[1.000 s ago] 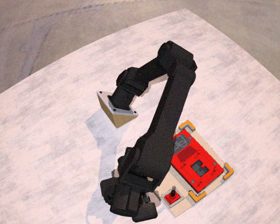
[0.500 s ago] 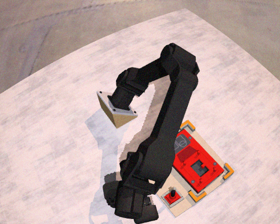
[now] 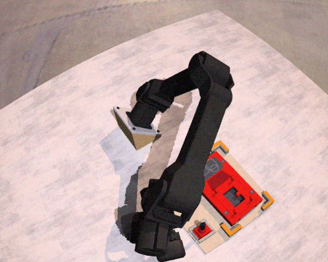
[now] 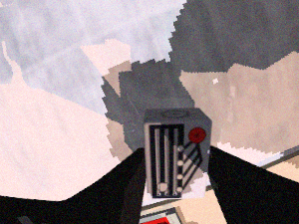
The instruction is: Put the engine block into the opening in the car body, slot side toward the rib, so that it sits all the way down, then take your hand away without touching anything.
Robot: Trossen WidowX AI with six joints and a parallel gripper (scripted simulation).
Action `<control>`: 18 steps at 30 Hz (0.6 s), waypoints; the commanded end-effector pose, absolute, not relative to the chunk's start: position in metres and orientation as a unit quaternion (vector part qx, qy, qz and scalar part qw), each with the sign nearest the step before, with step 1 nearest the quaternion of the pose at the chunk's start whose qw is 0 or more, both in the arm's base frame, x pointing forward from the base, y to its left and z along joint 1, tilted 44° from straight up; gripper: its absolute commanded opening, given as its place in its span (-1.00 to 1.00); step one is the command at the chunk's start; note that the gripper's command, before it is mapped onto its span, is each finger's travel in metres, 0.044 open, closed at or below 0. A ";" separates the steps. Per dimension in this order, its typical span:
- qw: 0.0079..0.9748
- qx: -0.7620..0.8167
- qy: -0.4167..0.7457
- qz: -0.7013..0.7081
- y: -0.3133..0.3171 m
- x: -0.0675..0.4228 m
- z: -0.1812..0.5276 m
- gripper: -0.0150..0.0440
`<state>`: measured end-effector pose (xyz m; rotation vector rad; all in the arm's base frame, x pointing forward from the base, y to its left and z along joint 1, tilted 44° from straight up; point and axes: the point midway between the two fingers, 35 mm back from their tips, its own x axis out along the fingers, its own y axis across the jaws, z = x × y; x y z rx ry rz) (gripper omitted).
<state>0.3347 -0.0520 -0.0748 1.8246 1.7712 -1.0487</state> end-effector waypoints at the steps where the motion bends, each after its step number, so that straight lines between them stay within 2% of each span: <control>1: 0.191 0.652 0.631 -0.374 -0.051 0.335 -0.075 -0.14; 4: 0.191 0.652 0.631 -0.374 -0.051 0.335 -0.075 -0.20; 7: 0.191 0.652 0.631 -0.374 -0.053 0.335 -0.074 -0.47; 8: 0.191 0.652 0.631 -0.374 -0.055 0.336 -0.072 -0.49; 18: 0.192 0.652 0.630 -0.375 -0.078 0.343 -0.052 -0.49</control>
